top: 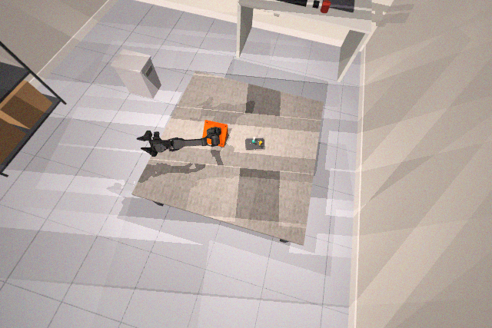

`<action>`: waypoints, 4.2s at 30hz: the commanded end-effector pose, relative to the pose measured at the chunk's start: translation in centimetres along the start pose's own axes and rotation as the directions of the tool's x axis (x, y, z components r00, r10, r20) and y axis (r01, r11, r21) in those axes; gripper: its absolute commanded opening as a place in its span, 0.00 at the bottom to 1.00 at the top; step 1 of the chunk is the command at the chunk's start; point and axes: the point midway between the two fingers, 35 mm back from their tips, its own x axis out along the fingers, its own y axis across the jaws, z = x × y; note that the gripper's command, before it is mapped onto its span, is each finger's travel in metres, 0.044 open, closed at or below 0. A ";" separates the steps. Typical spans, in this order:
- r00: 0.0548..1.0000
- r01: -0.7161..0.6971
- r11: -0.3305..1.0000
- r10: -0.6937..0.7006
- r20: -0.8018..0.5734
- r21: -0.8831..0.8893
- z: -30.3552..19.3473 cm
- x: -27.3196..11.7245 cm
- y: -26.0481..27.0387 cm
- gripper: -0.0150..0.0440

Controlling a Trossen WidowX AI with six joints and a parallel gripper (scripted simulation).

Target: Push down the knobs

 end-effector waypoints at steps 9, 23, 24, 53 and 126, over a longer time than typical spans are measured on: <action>0.993 0.107 0.992 -0.110 -0.045 -0.067 -2.0 -0.2 -4.2 0.53; 0.927 0.317 0.914 -0.355 -0.120 -0.253 -6.0 -2.7 -13.8 0.25; 0.921 0.329 0.905 -0.371 -0.121 -0.268 -6.2 -3.0 -14.5 0.25; 0.644 0.527 0.558 -0.754 -0.127 -0.642 -9.8 -14.7 -30.2 0.25; -0.229 -0.517 -0.088 -0.944 0.237 -0.851 0.1 -63.0 -36.8 0.25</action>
